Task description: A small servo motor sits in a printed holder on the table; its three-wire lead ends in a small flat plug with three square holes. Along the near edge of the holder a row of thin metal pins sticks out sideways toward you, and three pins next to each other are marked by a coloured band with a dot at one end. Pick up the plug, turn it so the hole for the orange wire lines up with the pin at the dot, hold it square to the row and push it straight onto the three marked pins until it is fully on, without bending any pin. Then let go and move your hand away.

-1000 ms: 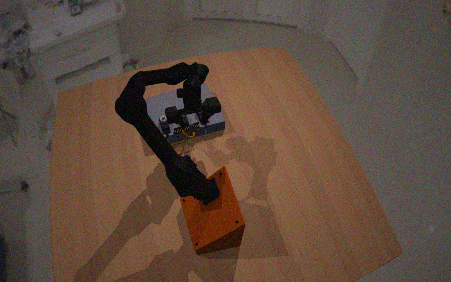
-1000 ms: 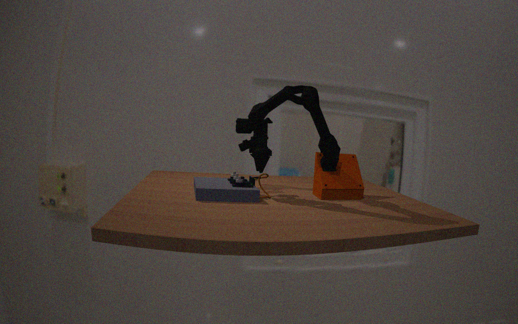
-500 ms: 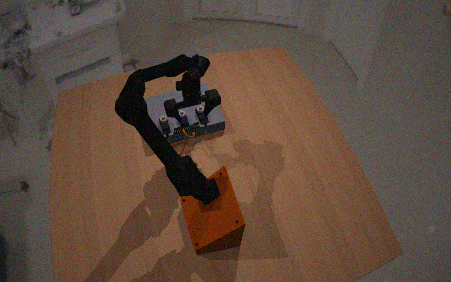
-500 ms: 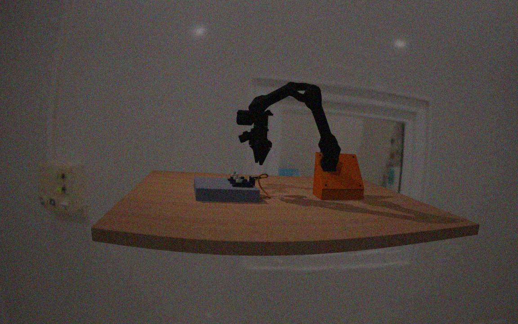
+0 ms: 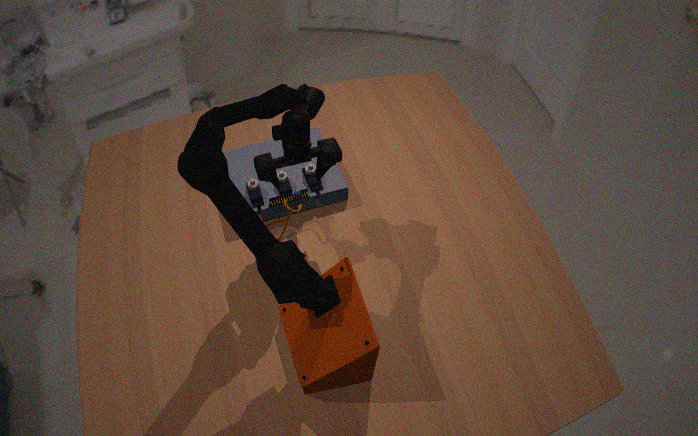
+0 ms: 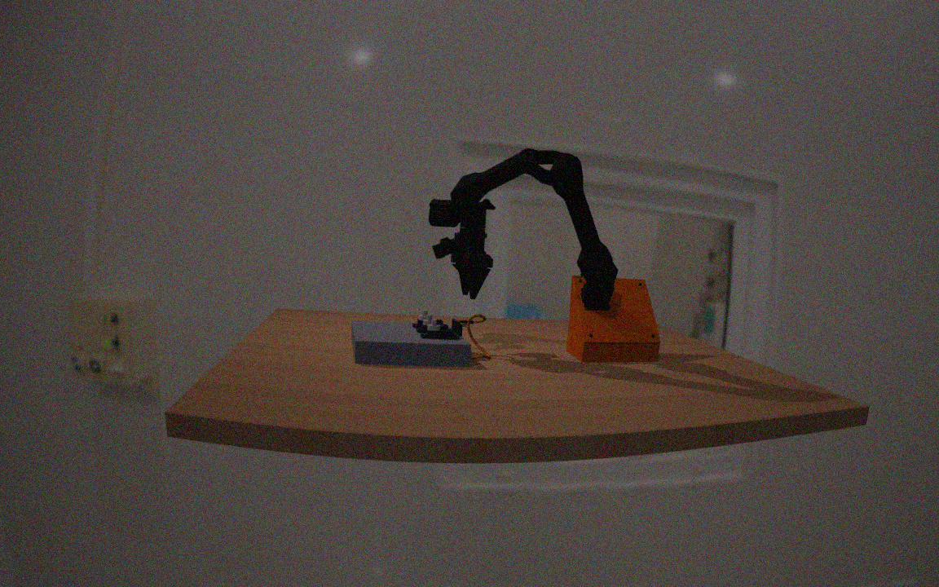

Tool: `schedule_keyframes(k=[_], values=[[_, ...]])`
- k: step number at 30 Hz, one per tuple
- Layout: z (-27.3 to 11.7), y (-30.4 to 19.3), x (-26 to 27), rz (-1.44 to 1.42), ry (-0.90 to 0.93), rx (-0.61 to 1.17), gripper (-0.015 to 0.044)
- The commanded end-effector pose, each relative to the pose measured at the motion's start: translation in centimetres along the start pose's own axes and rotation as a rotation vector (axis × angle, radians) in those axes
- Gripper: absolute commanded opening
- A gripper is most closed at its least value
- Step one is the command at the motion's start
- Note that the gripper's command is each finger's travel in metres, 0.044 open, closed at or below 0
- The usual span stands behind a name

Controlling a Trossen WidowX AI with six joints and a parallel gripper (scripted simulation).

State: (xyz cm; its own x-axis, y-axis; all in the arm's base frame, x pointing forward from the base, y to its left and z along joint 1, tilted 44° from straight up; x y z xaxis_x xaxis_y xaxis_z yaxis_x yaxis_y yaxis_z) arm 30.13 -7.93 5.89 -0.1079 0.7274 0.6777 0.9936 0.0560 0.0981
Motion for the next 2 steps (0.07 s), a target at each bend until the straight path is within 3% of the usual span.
schedule_keyframes(k=[1,2], values=[[-0.04,-0.02,-0.01,-0.005,-0.003,0.003,0.044],[-0.04,-0.02,-0.01,-0.005,-0.003,0.003,0.044]])
Point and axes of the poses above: the point midway between the two fingers, 35 mm back from their tips, its own z axis out along the fingers, its own x axis across the jaws, y = z × x, the point moved 6 cm from there along -z, back along the fingers, and after that the axes turned 2 degrees about -z, right-handed, at the moved point
